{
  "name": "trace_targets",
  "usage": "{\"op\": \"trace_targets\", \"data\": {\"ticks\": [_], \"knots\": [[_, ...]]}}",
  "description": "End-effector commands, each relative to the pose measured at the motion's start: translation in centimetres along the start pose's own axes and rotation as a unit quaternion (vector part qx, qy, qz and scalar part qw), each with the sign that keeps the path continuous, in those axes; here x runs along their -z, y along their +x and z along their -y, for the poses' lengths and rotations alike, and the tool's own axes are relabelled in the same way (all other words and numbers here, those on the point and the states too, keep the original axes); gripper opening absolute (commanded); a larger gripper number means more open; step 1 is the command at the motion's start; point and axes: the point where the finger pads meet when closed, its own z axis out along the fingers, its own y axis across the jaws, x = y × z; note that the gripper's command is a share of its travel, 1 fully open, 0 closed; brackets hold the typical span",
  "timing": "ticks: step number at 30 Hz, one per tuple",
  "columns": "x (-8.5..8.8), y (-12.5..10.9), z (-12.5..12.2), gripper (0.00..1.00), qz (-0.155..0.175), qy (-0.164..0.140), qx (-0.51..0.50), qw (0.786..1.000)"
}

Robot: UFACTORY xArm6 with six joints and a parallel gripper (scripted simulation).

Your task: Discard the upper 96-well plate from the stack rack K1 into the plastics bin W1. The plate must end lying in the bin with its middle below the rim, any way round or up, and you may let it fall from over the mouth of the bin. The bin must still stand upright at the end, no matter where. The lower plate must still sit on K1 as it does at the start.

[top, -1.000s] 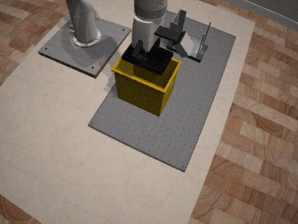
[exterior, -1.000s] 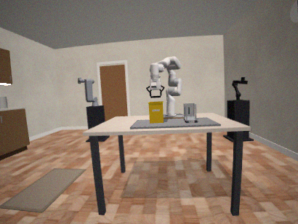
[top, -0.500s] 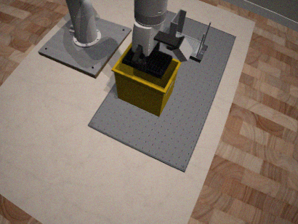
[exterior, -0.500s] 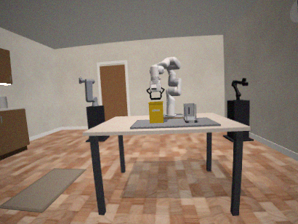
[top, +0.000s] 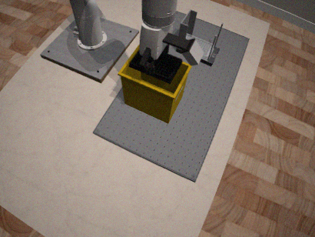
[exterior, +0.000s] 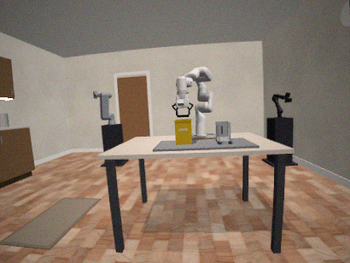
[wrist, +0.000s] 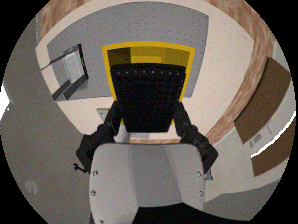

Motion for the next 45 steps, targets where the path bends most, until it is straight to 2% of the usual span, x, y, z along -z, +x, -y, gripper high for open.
{"op": "trace_targets", "data": {"ticks": [1, 45], "knots": [[0.16, 0.1, -0.04, 0.0, -0.002, -0.001, 0.0, 1.0], [-0.51, 0.1, -0.03, 0.0, -0.002, -0.001, 0.0, 1.0]]}}
